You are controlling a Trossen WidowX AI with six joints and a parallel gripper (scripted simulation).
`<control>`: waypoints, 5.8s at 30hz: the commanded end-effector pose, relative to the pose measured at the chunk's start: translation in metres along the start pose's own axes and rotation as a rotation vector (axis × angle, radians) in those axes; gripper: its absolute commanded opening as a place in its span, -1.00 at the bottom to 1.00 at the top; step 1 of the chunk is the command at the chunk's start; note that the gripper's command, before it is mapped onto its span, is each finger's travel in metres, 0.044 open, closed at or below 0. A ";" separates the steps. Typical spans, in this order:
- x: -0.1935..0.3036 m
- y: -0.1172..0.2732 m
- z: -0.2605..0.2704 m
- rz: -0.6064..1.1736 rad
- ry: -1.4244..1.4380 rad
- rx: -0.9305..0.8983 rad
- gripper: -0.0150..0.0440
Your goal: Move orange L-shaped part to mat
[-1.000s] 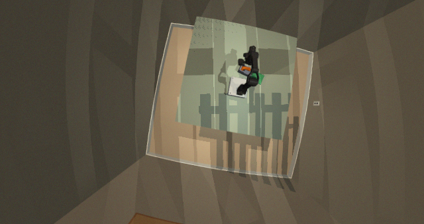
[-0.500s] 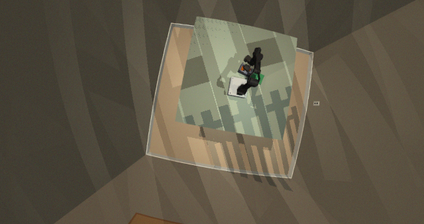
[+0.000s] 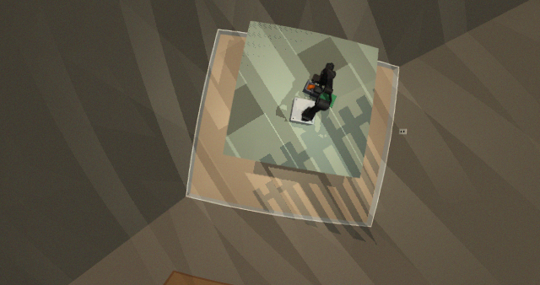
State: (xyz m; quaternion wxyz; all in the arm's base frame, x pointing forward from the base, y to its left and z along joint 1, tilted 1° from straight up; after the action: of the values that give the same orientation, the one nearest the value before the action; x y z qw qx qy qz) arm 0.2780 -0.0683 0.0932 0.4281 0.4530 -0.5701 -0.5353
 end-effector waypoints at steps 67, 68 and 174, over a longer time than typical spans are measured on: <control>0.000 -0.051 0.003 -0.001 0.004 -0.012 -0.49; 0.000 -0.049 0.003 -0.001 0.004 -0.013 -0.49; 0.165 0.026 0.031 0.015 0.007 -0.022 -0.49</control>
State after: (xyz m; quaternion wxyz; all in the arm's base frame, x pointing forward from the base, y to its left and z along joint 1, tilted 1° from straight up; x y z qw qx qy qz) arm 0.2084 -0.2200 0.1196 0.4380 0.4433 -0.5675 -0.5381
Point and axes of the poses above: the point midway between the two fingers, 35 mm back from their tips, its own y axis back along the fingers, its own z axis across the jaws, x = y × z, the point moved 2 cm from there along y, back along the fingers, and after that the axes turned 5 degrees about y, right-handed, at the moved point
